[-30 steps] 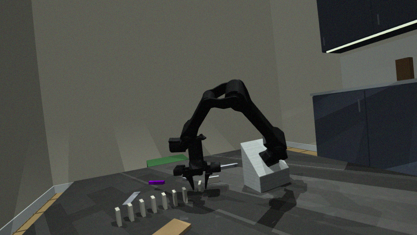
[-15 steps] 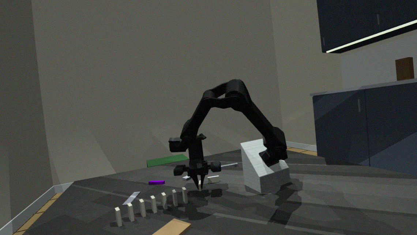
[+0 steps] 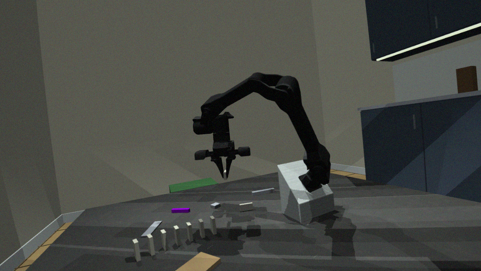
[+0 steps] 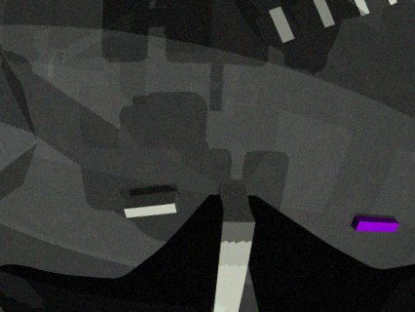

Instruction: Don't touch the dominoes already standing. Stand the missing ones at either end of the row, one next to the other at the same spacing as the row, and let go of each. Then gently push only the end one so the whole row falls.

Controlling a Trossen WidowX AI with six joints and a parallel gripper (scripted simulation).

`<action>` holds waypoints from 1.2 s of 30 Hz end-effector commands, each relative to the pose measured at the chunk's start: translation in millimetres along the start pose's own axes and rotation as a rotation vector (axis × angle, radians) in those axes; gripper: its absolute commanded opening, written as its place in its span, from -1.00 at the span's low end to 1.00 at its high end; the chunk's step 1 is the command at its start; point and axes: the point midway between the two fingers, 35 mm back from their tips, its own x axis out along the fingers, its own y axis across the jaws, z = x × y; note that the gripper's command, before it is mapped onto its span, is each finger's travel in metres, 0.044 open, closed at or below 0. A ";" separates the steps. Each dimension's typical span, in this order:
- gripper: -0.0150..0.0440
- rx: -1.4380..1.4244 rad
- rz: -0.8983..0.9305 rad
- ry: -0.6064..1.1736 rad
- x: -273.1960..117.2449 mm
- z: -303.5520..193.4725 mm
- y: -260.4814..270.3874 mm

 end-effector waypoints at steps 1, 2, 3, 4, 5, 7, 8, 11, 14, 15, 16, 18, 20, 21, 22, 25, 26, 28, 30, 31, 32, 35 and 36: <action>-0.39 -0.004 0.013 0.002 -9.7 1.0 2.2; -0.39 0.009 0.013 0.003 -10.0 2.8 2.5; -0.39 0.047 0.012 0.004 -10.8 8.1 3.2; -0.39 0.111 0.011 0.006 -12.0 16.9 4.7; -0.39 0.189 0.010 0.008 -13.3 27.8 6.9; -0.39 0.345 0.007 0.011 -15.3 49.2 12.1; -0.39 0.423 0.005 0.012 -16.1 59.8 15.2; -0.39 0.656 0.002 0.014 -17.3 90.9 26.5; -0.39 0.884 0.000 0.016 -17.1 121.0 41.6; -0.39 0.942 0.000 0.016 -16.9 128.5 45.9; -0.39 0.986 0.001 0.016 -16.6 133.9 49.3; -0.39 1.073 0.001 0.016 -16.0 144.6 56.4; -0.39 1.162 0.002 0.016 -15.2 155.1 63.9; -0.39 1.207 0.003 0.016 -14.8 160.3 67.7; -0.39 1.254 0.004 0.016 -14.4 165.5 71.7; -0.39 1.402 0.009 0.014 -13.0 180.7 83.8; -0.39 1.452 0.012 0.013 -12.5 185.7 87.9; -0.39 1.553 0.018 0.012 -11.6 195.2 96.1; -0.39 1.613 0.022 0.012 -11.0 200.7 101.2; -0.39 1.616 0.022 0.011 -10.9 201.0 101.5; -0.39 1.616 0.022 0.011 -10.9 201.0 101.5; -0.39 1.616 0.022 0.011 -10.9 201.0 101.5; -0.39 1.616 0.022 0.011 -10.9 201.0 101.5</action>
